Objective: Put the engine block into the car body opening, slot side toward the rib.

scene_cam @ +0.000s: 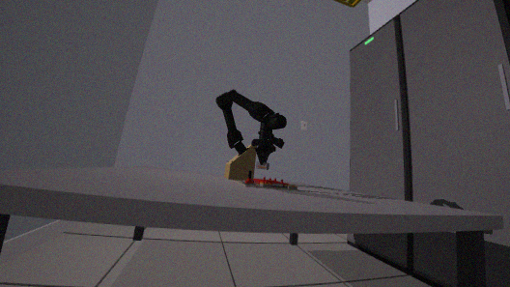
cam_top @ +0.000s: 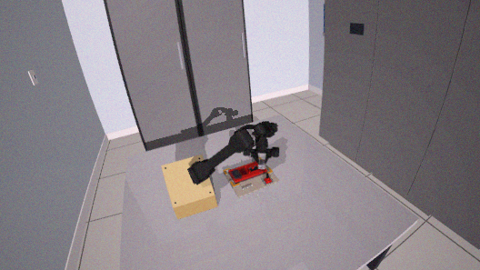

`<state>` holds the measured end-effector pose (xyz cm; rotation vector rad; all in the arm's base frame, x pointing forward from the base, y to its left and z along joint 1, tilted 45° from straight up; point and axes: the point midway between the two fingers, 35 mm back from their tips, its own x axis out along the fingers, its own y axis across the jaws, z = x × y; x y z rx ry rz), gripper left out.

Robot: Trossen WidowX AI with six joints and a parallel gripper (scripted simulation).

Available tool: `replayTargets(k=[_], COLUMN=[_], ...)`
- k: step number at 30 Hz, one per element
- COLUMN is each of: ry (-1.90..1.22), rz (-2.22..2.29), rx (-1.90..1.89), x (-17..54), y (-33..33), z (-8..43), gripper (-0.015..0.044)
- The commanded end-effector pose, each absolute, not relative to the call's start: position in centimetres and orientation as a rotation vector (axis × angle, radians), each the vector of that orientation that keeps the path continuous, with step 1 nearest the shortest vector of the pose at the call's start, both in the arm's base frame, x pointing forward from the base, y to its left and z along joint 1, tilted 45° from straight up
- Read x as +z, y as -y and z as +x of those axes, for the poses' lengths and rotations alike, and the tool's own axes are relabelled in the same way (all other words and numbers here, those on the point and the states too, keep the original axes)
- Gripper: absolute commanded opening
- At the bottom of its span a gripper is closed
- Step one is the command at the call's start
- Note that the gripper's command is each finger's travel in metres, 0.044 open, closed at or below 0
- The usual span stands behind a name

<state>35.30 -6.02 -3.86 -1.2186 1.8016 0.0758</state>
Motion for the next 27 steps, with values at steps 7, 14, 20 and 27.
replayTargets(k=[7,14,20,27], ry=[-1.74,-1.68,-1.619,-1.536], rz=[-1.006,-0.849,-0.712,-0.552], rx=[-0.182,-0.363,-0.512,-0.678], x=[-6.0,-7.5,-8.7,-10.2], y=[5.0,4.4,3.9,3.4], z=[34.8,34.4,34.0,33.5], gripper=[0.0,0.0,0.0,0.0])
